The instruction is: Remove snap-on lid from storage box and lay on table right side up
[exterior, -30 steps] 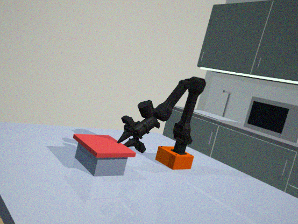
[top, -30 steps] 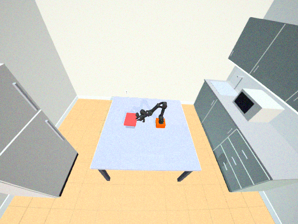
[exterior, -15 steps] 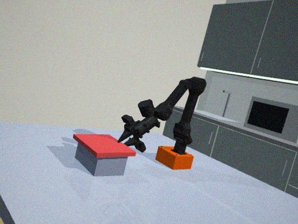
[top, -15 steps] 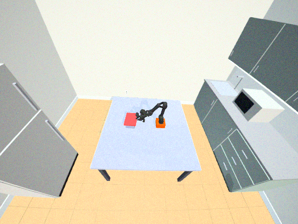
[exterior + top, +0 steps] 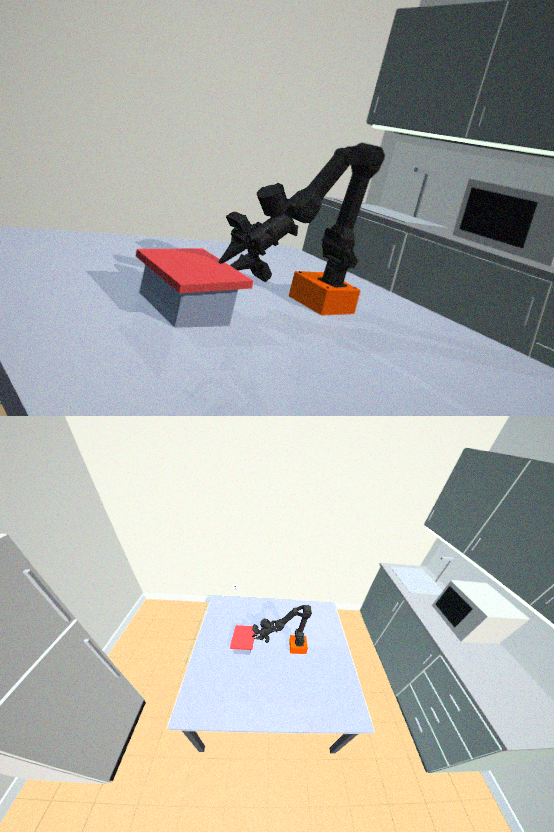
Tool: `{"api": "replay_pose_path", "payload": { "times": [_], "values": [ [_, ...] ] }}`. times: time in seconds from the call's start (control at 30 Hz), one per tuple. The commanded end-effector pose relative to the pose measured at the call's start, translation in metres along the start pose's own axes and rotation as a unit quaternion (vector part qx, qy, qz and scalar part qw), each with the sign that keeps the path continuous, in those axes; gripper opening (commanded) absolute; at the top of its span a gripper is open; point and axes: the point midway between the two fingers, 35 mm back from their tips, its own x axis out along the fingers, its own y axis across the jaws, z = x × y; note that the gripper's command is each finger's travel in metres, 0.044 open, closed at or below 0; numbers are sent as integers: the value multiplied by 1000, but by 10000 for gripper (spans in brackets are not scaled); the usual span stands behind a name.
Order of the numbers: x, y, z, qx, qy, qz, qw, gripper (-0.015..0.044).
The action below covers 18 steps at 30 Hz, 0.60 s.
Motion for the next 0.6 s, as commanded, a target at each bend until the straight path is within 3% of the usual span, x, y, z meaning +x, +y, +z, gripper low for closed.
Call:
{"api": "replay_pose_path", "payload": {
  "times": [0.0, 0.57],
  "values": [
    [-2, 3, 0, -1, 1, 3, 1000, 0],
    [-2, 3, 0, 0, 0, 2, 1000, 0]
  ]
}}
